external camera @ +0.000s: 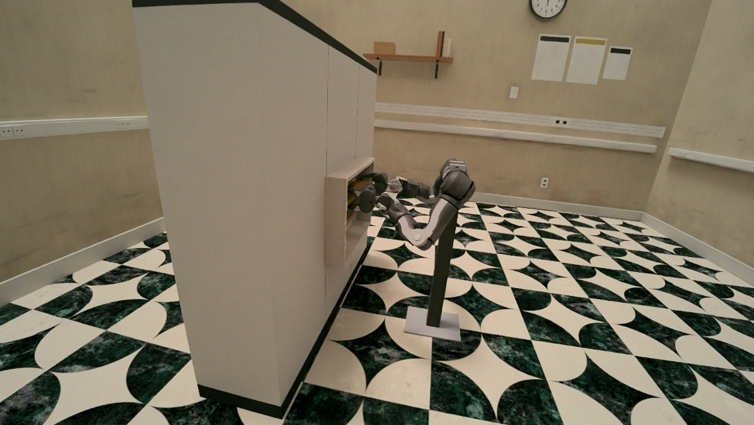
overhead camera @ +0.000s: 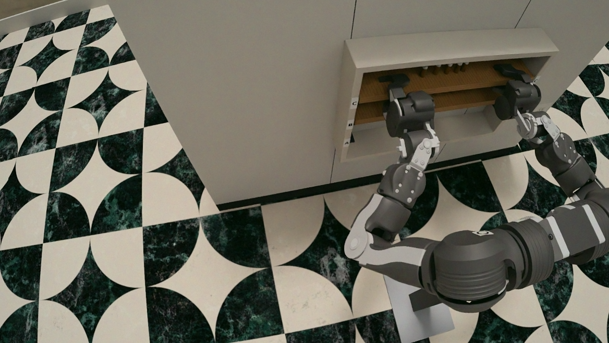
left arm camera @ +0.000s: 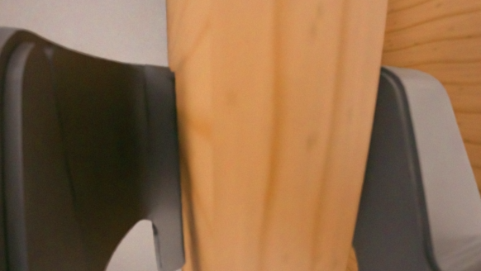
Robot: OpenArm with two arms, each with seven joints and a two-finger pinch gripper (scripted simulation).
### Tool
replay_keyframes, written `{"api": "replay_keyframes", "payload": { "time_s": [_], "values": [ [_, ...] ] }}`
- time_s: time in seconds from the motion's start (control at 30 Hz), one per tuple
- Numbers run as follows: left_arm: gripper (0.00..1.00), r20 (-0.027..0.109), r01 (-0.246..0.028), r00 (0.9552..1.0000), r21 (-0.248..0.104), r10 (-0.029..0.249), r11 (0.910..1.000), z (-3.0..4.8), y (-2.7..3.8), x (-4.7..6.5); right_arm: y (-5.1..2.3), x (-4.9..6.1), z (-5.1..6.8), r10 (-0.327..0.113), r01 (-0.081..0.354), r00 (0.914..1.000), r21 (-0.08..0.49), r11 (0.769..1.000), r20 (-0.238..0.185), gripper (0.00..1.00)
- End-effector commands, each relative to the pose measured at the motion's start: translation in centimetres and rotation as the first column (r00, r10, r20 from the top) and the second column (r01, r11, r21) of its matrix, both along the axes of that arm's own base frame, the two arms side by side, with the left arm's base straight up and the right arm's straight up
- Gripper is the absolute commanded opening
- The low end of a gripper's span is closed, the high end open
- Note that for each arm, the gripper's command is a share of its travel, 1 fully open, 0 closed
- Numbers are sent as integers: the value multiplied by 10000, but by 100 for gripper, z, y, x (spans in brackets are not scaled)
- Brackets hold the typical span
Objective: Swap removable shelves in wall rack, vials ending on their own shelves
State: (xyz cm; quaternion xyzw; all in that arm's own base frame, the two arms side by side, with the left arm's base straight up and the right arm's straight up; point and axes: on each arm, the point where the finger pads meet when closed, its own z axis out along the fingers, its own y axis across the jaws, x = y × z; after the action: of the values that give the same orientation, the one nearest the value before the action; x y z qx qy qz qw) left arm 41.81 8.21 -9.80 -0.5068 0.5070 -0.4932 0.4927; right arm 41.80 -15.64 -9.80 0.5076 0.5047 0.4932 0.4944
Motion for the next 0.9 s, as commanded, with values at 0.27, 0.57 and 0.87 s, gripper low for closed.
{"api": "replay_keyframes", "payload": {
  "time_s": [0.27,0.57,0.87],
  "values": [
    [0,278,-6,9996,2,6,10000,39,2,2,7,3,39,42,-42,9997,-18,10000,247,0],
    [0,278,-6,9996,2,6,10000,19,2,2,7,3,19,42,-42,9997,-18,10000,247,0],
    [2,278,-6,9996,2,6,10000,10,2,2,7,3,10,42,-42,9997,-18,10000,247,2]
  ]
}}
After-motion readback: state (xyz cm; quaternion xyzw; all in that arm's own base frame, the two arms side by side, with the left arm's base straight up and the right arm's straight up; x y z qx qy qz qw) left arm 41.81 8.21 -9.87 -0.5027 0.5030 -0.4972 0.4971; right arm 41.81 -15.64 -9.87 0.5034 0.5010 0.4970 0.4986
